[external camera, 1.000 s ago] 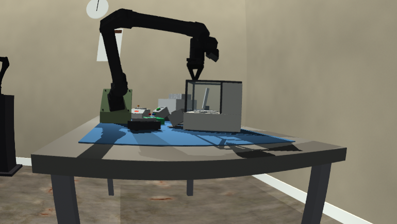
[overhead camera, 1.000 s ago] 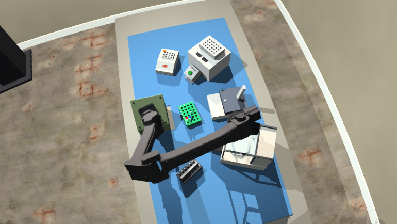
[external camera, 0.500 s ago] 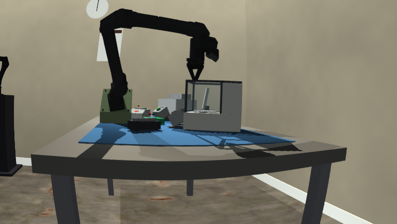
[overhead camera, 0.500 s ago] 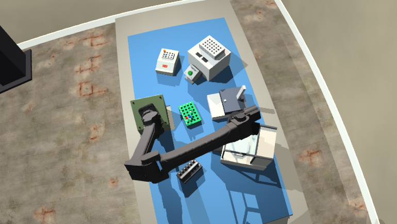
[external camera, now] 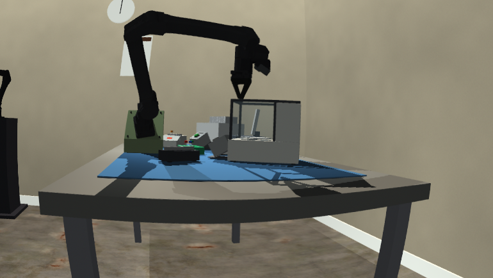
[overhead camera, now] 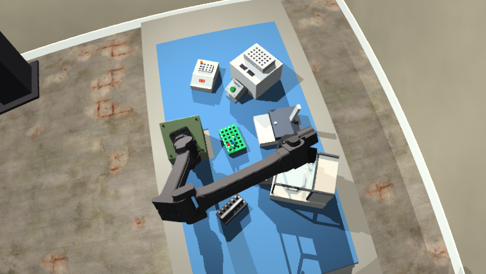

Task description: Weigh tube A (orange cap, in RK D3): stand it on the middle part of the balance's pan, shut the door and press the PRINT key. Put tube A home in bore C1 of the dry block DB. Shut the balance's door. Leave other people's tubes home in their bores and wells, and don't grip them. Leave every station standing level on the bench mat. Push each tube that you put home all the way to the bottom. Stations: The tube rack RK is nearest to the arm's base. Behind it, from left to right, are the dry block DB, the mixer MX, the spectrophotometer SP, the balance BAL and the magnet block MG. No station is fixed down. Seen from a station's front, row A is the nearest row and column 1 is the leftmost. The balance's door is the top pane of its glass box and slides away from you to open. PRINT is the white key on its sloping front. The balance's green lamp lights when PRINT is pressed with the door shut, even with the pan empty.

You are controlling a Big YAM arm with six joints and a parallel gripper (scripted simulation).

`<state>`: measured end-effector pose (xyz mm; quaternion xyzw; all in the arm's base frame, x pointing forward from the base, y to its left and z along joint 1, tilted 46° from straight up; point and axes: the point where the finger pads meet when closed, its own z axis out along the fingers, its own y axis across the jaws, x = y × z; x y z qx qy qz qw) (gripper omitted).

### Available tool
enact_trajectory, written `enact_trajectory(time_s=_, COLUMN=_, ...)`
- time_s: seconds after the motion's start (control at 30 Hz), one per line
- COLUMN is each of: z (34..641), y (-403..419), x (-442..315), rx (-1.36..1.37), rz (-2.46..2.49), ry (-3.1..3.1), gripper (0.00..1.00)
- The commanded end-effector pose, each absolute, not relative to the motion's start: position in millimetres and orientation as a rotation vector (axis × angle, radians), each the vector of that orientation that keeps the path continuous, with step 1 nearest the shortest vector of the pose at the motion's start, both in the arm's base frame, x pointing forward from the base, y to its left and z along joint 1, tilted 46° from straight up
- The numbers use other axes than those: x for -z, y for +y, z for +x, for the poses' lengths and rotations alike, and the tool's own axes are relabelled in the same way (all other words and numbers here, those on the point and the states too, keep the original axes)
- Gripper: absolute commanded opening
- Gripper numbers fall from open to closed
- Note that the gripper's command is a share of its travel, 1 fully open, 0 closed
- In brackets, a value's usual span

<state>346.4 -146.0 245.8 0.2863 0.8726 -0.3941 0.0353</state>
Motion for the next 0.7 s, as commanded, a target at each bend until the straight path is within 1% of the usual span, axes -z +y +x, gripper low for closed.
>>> enact_trajectory(time_s=0.0, z=360, y=-147, x=-262, rx=1.183, rz=0.925, ry=2.641, gripper=0.3)
enact_trajectory(time_s=0.47, z=366, y=-122, x=-278, rx=1.176, rz=0.896, ry=2.645, gripper=0.3)
enact_trajectory(time_s=0.67, z=364, y=-132, x=-278, rx=1.178, rz=0.938, ry=2.635, gripper=0.3)
